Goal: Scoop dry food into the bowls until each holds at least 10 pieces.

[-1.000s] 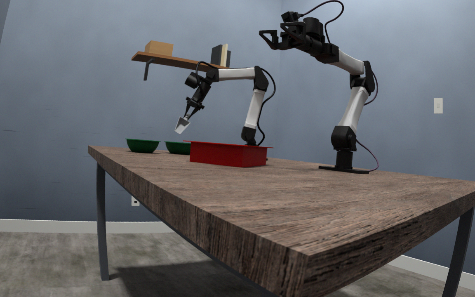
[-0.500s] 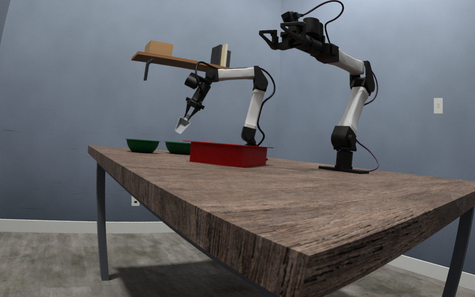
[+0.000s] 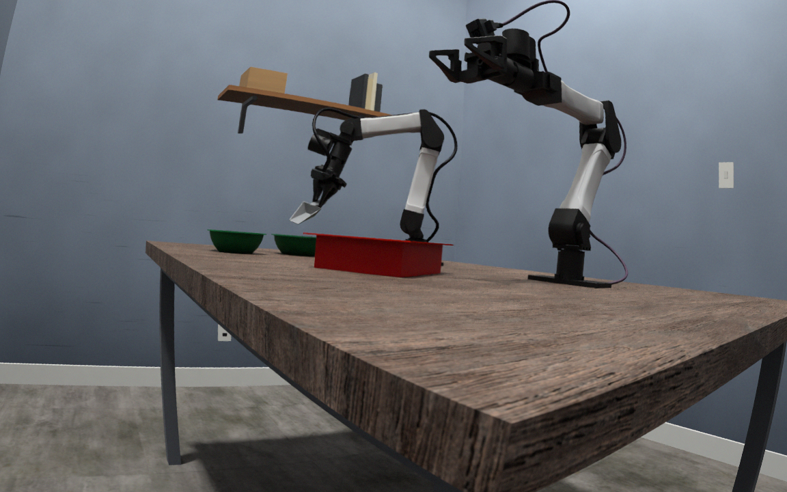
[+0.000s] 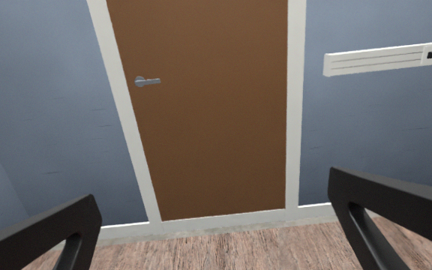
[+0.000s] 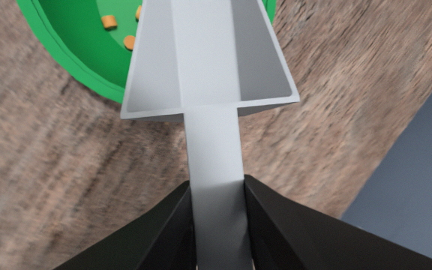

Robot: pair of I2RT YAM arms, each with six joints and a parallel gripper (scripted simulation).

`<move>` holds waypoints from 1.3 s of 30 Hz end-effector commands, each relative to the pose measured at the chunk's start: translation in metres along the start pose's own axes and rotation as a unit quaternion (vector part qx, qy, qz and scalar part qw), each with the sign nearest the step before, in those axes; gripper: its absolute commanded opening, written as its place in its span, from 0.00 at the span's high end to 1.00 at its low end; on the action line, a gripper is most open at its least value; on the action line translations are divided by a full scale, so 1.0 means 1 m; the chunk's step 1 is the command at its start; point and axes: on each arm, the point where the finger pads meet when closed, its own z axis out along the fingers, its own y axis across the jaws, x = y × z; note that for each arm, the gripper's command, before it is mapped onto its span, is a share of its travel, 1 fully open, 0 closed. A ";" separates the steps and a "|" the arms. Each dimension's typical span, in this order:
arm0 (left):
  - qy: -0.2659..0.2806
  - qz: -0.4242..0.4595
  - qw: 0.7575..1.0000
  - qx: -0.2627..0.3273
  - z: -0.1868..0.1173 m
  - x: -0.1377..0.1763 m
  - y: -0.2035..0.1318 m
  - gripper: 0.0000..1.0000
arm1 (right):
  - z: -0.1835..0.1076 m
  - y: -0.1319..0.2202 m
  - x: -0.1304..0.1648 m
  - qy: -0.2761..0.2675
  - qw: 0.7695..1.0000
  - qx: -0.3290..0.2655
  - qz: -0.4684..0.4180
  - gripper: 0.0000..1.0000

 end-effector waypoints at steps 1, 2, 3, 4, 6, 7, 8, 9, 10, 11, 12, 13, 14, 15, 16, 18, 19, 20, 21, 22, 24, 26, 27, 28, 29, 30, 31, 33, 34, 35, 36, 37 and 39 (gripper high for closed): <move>-0.013 -0.001 1.000 0.000 -0.003 -0.011 0.000 0.00 | -0.006 0.009 -0.001 -0.020 0.997 -0.002 0.076 1.00; -0.013 -0.001 1.000 0.000 -0.003 -0.011 0.000 0.00 | -0.005 0.012 0.000 -0.022 0.995 -0.007 0.097 1.00; -0.013 -0.001 1.000 0.000 -0.003 -0.011 0.000 0.00 | -0.006 0.010 0.000 -0.025 0.994 -0.005 0.104 1.00; -0.013 -0.001 1.000 0.000 -0.003 -0.011 0.000 0.00 | -0.008 0.006 -0.001 -0.027 0.994 0.003 0.103 1.00; -0.013 -0.001 1.000 0.000 -0.003 -0.011 0.000 0.00 | -0.010 0.003 -0.003 -0.030 0.994 0.011 0.101 1.00; -0.013 -0.001 1.000 0.000 -0.003 -0.011 0.000 0.00 | -0.007 0.007 -0.002 -0.028 0.995 0.004 0.100 1.00; -0.013 -0.001 1.000 0.000 -0.003 -0.011 0.000 0.00 | -0.006 0.007 -0.002 -0.028 0.995 0.004 0.100 1.00; -0.013 -0.001 1.000 0.000 -0.003 -0.011 0.000 0.00 | -0.010 0.003 -0.004 -0.030 0.995 0.010 0.100 1.00; -0.013 -0.001 1.000 0.000 -0.003 -0.011 0.000 0.00 | -0.007 0.006 -0.005 -0.030 0.995 0.005 0.096 1.00; -0.013 -0.001 1.000 0.000 -0.003 -0.011 0.000 0.00 | -0.008 0.006 -0.005 -0.030 0.995 0.006 0.096 1.00; -0.013 -0.001 1.000 0.000 -0.003 -0.011 0.000 0.00 | -0.008 0.006 -0.004 -0.029 0.995 0.006 0.098 1.00; -0.013 -0.001 1.000 0.000 -0.003 -0.011 0.000 0.00 | -0.008 0.006 -0.004 -0.029 0.995 0.006 0.098 1.00; -0.013 -0.001 1.000 0.000 -0.003 -0.011 0.000 0.00 | -0.008 0.006 -0.004 -0.029 0.995 0.006 0.098 1.00; -0.013 -0.001 1.000 0.000 -0.003 -0.011 0.000 0.00 | -0.008 0.005 -0.005 -0.030 0.995 0.006 0.097 1.00; -0.013 -0.001 1.000 0.000 -0.003 -0.011 0.000 0.00 | -0.005 0.010 -0.005 -0.028 0.995 0.000 0.096 1.00; -0.013 -0.001 1.000 0.000 -0.003 -0.011 0.000 0.00 | -0.003 0.013 -0.003 -0.031 0.993 -0.001 0.116 1.00; -0.013 -0.001 1.000 0.000 -0.003 -0.011 0.000 0.00 | -0.002 0.016 -0.001 -0.034 0.990 -0.001 0.136 1.00; -0.013 -0.001 1.000 0.000 -0.003 -0.011 0.000 0.00 | -0.001 0.019 -0.002 -0.038 0.988 -0.002 0.152 1.00; -0.013 -0.001 1.000 0.000 -0.003 -0.011 0.000 0.00 | 0.000 0.022 -0.003 -0.043 0.985 -0.003 0.166 1.00; -0.013 -0.001 1.000 0.000 -0.003 -0.011 0.000 0.00 | 0.001 0.026 -0.003 -0.047 0.982 -0.003 0.183 1.00; -0.013 -0.001 1.000 0.000 -0.003 -0.011 0.000 0.00 | 0.002 0.032 -0.004 -0.055 0.975 -0.003 0.215 1.00; -0.013 -0.001 1.000 0.000 -0.003 -0.011 0.000 0.00 | 0.005 0.039 -0.006 -0.064 0.968 -0.006 0.243 1.00; -0.013 -0.001 1.000 0.000 -0.003 -0.011 0.000 0.00 | 0.005 0.041 -0.005 -0.068 0.962 -0.003 0.263 1.00; -0.013 -0.001 1.000 0.000 -0.003 -0.011 0.000 0.00 | 0.006 0.045 -0.008 -0.073 0.959 -0.006 0.274 1.00; -0.013 -0.001 1.000 0.000 -0.003 -0.011 0.000 0.00 | 0.008 0.048 -0.009 -0.077 0.955 -0.007 0.288 1.00; -0.013 -0.001 1.000 0.000 -0.003 -0.011 0.000 0.00 | 0.008 0.048 -0.009 -0.077 0.955 -0.007 0.288 1.00; -0.013 -0.001 1.000 0.000 -0.003 -0.011 0.000 0.00 | 0.008 0.048 -0.009 -0.077 0.955 -0.007 0.288 1.00; -0.013 -0.001 1.000 0.000 -0.003 -0.011 0.000 0.00 | 0.008 0.050 -0.009 -0.081 0.950 -0.005 0.301 1.00; -0.013 -0.001 1.000 0.000 -0.003 -0.011 0.000 0.00 | 0.009 0.053 -0.010 -0.085 0.945 -0.006 0.316 1.00; -0.013 -0.001 1.000 0.000 -0.003 -0.011 0.000 0.00 | 0.011 0.056 -0.010 -0.088 0.940 -0.006 0.331 1.00; -0.013 -0.001 1.000 0.000 -0.003 -0.011 0.000 0.00 | 0.011 0.056 -0.009 -0.088 0.939 -0.005 0.332 1.00; -0.013 -0.001 1.000 0.000 -0.003 -0.011 0.000 0.00 | 0.012 0.060 -0.010 -0.092 0.934 -0.006 0.346 1.00; -0.013 -0.001 1.000 0.000 -0.003 -0.011 0.000 0.00 | 0.014 0.065 -0.010 -0.100 0.922 -0.007 0.375 1.00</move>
